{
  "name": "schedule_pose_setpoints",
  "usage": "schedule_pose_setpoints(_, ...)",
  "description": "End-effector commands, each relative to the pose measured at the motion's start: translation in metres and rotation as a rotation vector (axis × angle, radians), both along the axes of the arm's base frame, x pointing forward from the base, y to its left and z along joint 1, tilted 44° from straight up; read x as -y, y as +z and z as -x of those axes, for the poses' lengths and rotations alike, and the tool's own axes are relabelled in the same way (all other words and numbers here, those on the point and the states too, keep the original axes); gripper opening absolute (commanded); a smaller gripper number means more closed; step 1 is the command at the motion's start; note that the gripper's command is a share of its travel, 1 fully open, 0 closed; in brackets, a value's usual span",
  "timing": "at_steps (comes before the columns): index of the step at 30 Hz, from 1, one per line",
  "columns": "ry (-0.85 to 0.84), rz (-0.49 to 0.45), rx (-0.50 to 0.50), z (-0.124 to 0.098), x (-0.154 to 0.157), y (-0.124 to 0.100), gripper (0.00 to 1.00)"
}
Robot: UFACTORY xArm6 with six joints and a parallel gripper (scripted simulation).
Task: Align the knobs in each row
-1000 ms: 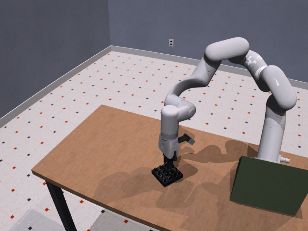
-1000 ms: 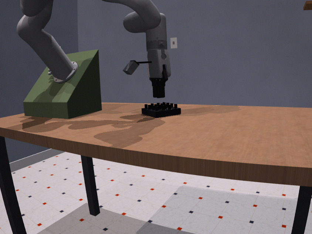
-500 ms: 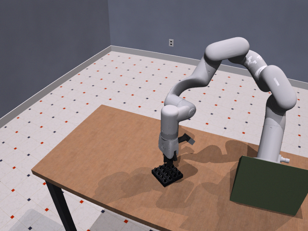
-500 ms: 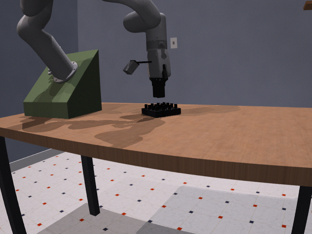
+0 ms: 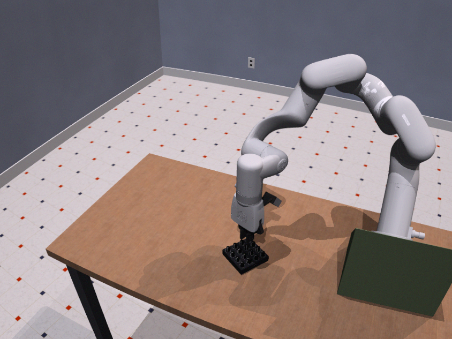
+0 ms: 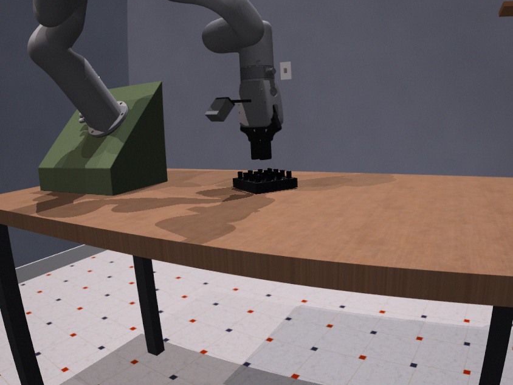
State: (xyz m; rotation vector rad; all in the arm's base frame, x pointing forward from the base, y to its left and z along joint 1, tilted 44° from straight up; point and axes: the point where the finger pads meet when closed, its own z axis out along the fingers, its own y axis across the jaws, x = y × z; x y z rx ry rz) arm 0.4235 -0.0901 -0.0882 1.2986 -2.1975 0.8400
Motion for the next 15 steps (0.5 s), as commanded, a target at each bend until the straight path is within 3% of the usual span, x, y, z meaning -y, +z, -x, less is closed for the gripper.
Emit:
schedule_pose_setpoints(1,0.099,-0.015,-0.103,-0.0015,-0.0015,0.0015,0.19)
schedule_pose_setpoints(15,0.38,-0.044,-0.377,-0.0017,-0.0034,0.0034,0.19)
